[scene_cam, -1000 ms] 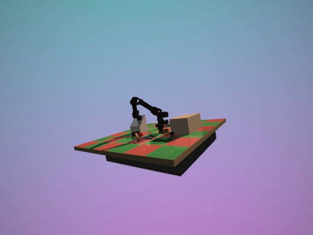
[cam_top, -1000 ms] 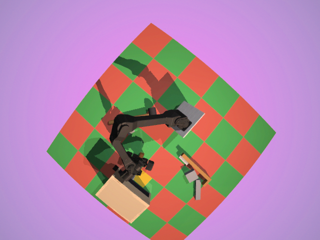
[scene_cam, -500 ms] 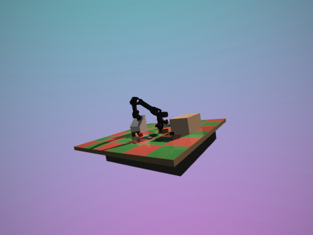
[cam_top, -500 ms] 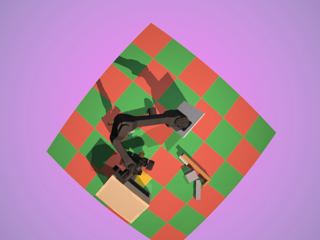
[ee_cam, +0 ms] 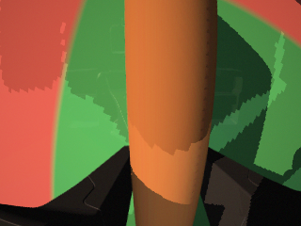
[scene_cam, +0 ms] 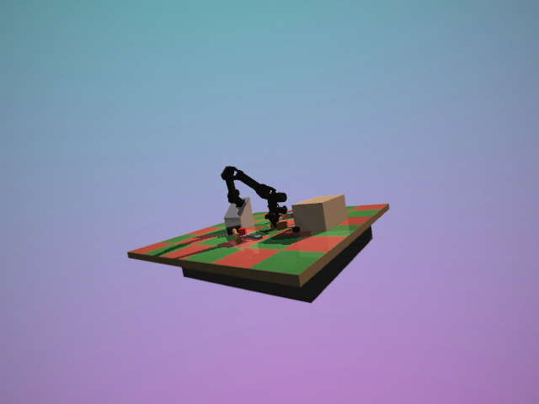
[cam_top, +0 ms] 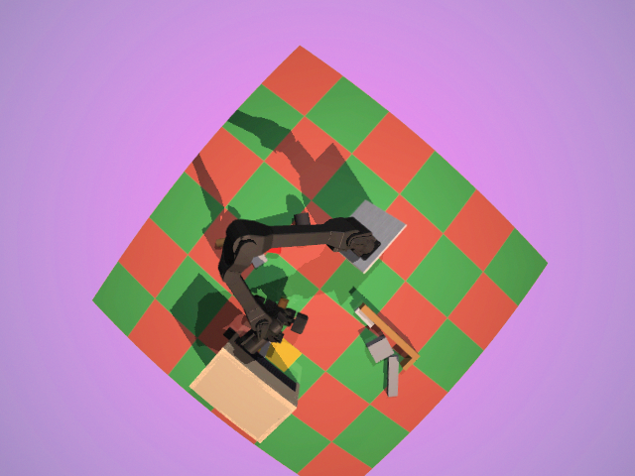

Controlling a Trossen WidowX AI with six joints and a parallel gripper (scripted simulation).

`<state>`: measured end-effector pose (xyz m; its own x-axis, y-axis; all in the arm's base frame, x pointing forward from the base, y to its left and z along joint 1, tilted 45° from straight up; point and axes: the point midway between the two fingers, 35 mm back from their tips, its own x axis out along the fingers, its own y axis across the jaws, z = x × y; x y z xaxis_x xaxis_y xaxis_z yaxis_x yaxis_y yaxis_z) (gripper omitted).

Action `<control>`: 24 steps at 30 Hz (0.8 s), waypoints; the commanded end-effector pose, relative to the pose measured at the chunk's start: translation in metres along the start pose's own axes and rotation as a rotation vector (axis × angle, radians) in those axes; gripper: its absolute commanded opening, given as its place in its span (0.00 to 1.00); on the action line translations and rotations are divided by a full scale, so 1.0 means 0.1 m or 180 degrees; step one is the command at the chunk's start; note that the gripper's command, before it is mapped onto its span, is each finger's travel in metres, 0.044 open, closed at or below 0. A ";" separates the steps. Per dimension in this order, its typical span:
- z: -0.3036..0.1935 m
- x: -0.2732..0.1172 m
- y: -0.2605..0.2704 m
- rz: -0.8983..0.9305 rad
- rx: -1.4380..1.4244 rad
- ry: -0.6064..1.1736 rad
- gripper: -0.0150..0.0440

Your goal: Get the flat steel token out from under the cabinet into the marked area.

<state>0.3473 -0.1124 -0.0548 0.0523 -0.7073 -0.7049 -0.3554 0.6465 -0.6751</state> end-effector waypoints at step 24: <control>-0.33 0.01 -0.02 0.0017 -0.0026 0.0018 0.25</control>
<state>0.3238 -0.1223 -0.0470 0.0508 -0.7079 -0.7045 -0.3567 0.6460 -0.6749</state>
